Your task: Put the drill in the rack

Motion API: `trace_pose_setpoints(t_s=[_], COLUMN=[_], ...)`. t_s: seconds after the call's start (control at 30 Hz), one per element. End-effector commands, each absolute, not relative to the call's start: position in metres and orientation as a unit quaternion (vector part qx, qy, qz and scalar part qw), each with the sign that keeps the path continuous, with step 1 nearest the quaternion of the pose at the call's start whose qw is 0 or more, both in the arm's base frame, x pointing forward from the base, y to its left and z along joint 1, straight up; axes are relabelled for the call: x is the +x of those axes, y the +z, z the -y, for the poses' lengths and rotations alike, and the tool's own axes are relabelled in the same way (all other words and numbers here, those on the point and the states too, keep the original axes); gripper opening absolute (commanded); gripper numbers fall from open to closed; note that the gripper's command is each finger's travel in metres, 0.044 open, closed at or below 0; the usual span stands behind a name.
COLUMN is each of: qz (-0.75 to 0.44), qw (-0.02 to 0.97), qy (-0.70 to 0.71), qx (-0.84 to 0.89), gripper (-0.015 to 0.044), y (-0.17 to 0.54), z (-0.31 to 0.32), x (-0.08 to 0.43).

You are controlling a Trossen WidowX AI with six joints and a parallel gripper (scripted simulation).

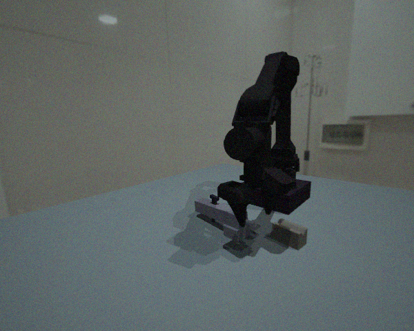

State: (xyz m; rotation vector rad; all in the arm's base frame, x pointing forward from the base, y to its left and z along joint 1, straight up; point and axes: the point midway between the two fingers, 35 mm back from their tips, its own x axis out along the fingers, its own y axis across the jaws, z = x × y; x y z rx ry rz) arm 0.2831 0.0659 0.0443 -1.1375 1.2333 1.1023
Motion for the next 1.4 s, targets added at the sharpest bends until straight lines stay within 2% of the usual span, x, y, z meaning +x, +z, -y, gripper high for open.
trace_pose_setpoints(t_s=[0.0, 1.03, 1.37], qz=[-0.520, -0.520, -0.519], qw=[0.534, 0.533, 0.537], qy=[0.465, 0.465, 0.463], qx=[-0.478, -0.478, -0.478], gripper=[0.0440, 0.0440, 0.0177], y=[0.037, -0.006, -0.003], z=[-0.064, -0.052, -0.053], x=[0.282, 0.280, 0.282])
